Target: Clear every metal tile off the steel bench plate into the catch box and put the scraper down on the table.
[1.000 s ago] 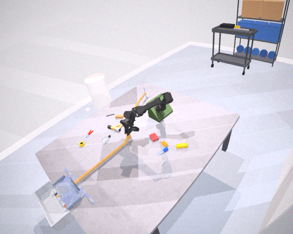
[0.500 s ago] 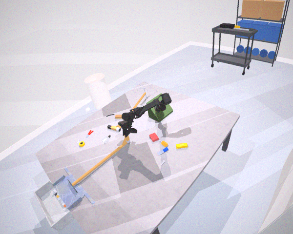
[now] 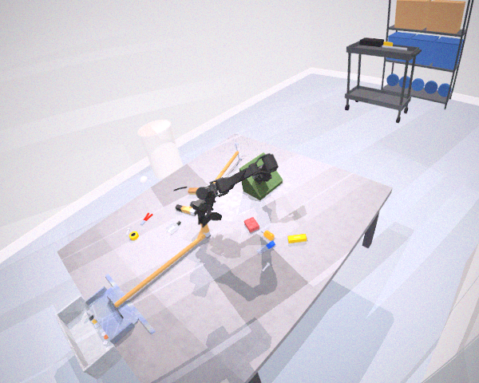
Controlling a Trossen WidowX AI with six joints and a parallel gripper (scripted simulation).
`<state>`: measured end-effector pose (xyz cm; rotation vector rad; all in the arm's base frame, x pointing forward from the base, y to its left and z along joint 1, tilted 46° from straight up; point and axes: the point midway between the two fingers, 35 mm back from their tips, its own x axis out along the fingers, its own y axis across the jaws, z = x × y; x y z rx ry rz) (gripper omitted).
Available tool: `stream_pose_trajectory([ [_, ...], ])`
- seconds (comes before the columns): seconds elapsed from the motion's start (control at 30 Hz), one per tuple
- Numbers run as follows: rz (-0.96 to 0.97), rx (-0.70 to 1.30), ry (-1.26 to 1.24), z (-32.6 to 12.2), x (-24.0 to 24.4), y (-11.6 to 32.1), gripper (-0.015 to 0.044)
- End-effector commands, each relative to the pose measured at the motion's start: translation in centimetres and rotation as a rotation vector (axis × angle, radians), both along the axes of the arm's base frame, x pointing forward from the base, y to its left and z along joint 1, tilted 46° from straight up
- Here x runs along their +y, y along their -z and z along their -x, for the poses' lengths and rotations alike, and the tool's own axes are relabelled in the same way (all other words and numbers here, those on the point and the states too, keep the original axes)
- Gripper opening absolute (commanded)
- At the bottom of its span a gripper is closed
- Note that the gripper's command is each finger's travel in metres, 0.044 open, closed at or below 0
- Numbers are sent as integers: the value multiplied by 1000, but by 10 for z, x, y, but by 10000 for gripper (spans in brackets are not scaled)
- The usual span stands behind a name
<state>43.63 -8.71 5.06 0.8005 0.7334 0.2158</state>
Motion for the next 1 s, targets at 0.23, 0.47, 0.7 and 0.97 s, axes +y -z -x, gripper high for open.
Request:
stream_pose_trajectory([
  [0.23,5,-8,8,-21,-7,-5,0],
  [0.47,5,-8,8,-32,-9,-6,0],
  [0.7,5,-9,8,-42,-11,-7,0],
  [0.97,5,-9,8,-54,-13,-8,0],
])
